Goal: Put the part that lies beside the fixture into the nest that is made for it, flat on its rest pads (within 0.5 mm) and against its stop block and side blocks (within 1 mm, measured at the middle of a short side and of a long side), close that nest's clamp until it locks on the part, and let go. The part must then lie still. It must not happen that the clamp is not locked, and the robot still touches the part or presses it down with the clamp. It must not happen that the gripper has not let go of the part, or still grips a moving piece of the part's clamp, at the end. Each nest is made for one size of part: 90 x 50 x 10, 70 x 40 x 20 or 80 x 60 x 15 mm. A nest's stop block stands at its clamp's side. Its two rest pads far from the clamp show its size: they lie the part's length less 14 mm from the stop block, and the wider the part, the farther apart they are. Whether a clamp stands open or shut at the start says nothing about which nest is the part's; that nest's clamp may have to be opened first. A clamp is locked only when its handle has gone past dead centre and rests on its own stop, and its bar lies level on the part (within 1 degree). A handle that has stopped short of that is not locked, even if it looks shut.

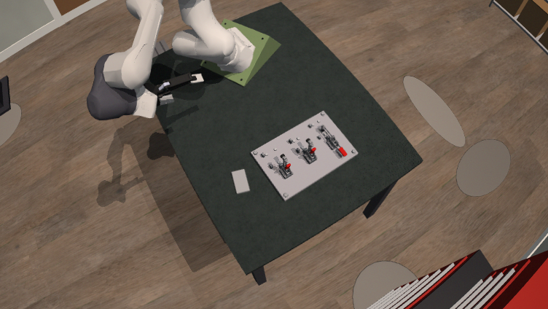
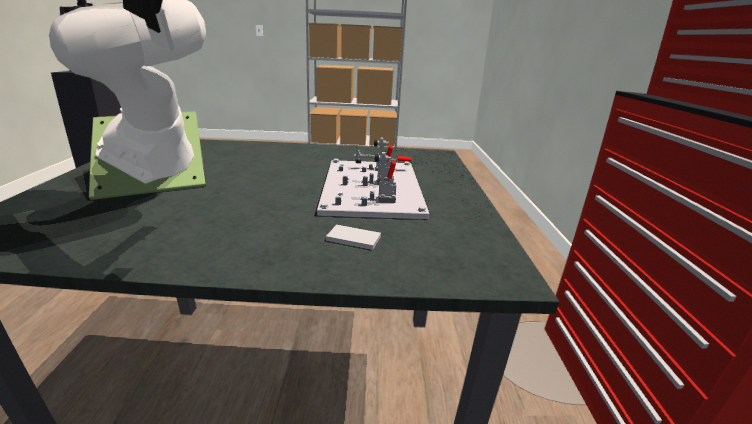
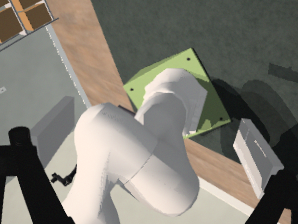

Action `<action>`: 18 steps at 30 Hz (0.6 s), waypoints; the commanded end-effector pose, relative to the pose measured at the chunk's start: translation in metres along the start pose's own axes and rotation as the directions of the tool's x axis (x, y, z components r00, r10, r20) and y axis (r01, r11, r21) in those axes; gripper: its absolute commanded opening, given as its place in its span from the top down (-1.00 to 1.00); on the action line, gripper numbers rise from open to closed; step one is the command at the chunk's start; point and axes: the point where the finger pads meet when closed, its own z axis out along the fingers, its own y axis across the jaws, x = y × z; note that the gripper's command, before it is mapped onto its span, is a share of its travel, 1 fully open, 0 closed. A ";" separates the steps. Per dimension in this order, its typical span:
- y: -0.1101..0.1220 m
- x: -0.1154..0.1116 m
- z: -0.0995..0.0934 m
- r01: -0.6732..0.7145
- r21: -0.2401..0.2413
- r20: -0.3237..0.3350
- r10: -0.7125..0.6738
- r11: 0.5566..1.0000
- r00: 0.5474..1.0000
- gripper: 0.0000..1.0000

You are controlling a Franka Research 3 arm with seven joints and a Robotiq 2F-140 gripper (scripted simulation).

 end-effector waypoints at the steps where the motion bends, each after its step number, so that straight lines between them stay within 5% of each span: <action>1: -0.023 0.035 0.000 -0.010 -0.078 -0.059 0.005 0.997 0.998 -1.00; 11: -0.106 0.102 0.031 0.049 -0.277 -0.134 -0.089 0.960 0.987 -1.00; 18: -0.183 0.149 0.089 0.084 -0.429 -0.186 -0.179 0.899 0.966 -1.00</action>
